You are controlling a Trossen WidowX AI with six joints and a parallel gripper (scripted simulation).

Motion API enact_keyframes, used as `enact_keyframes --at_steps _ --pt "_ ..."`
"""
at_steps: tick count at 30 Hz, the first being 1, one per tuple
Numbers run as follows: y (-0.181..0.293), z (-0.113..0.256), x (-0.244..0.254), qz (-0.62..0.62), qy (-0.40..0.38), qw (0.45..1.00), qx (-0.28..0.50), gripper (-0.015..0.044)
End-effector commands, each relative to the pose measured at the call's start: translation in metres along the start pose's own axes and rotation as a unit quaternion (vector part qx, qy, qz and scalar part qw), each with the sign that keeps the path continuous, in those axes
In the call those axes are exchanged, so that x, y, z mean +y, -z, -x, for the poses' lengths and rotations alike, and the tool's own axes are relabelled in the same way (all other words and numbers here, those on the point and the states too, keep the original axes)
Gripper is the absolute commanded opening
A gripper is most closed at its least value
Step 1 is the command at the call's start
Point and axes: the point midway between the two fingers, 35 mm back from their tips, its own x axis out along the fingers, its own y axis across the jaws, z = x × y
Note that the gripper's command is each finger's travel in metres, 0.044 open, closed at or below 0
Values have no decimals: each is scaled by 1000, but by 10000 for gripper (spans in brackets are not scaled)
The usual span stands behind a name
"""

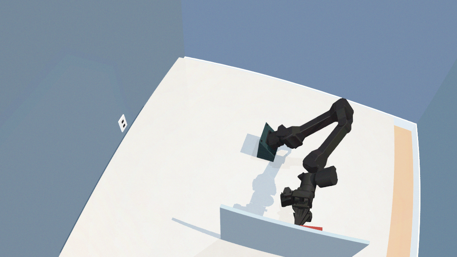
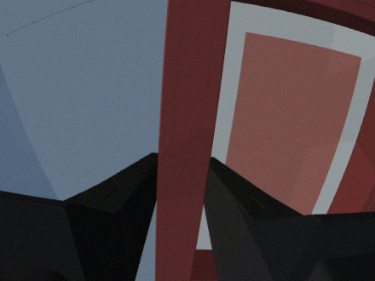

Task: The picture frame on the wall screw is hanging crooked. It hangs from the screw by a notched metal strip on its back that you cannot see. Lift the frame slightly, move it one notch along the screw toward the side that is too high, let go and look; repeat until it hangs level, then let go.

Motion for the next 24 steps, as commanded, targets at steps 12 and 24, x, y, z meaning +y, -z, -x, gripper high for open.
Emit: enact_keyframes --at_steps 12,24 --pt "6 0 5 -3 -7 1000 0 0" --pt "6 0 4 -3 -7 1000 1 0"
